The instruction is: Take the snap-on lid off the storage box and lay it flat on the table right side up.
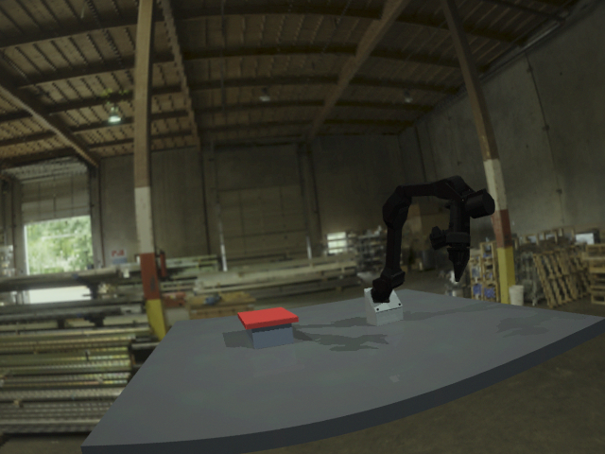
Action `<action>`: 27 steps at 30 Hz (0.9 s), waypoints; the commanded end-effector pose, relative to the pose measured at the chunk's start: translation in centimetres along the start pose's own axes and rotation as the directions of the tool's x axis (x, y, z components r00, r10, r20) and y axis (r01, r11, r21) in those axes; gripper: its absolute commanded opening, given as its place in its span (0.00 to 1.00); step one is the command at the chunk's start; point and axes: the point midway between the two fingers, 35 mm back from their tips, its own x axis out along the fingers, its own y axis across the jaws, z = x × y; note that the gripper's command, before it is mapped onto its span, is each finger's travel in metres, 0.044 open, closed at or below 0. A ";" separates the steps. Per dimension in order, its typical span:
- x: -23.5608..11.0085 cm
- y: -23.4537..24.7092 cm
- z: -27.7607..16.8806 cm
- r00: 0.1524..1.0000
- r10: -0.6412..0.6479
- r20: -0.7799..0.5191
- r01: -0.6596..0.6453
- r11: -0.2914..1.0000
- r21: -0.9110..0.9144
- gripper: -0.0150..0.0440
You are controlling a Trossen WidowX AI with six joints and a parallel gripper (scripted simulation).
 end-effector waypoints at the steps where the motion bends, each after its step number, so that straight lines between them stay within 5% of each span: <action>1: 3.0 1.6 2.1 0.997 0.012 0.072 -0.015 0.999 0.037 0.65; 15: 9.7 6.8 13.9 0.959 0.044 0.282 -0.070 0.994 0.081 0.65; 27: 11.7 7.2 26.7 0.912 -0.017 0.410 -0.055 0.985 0.162 0.65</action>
